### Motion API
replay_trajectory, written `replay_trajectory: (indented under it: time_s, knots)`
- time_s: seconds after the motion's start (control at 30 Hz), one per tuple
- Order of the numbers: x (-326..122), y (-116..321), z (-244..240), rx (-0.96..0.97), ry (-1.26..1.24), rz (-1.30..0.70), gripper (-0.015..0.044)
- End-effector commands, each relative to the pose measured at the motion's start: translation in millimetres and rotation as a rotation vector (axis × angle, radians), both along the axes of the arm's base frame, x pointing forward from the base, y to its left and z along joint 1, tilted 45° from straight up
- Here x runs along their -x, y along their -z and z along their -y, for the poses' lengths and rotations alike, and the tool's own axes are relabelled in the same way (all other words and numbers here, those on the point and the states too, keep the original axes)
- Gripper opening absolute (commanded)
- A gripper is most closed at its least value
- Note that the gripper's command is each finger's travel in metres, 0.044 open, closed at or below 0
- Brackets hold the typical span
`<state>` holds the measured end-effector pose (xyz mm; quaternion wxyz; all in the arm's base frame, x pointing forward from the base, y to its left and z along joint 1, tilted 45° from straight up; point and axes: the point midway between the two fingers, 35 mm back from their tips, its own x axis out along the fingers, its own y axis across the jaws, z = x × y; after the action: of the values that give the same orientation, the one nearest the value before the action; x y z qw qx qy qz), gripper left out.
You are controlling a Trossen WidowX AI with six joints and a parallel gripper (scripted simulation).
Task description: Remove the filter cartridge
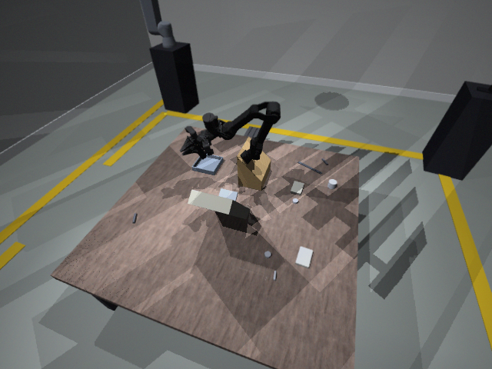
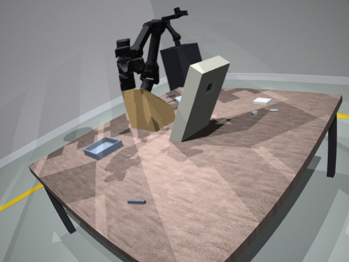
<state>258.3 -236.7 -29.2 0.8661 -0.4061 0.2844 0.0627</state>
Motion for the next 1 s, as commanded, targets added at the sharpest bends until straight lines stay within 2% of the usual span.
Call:
replay_trajectory:
  time_s: [0.0,0.2,0.4,0.97]
  knots:
    - [-30,-36,-61,-0.318,-0.044,0.055,0.0102]
    - [-47,-76,-131,-0.668,-0.095,0.032,0.0102]
    - [-44,-111,-200,-0.995,-0.133,-0.075,0.0102]
    - [-48,-110,-206,-1.01,-0.135,-0.084,0.0102]
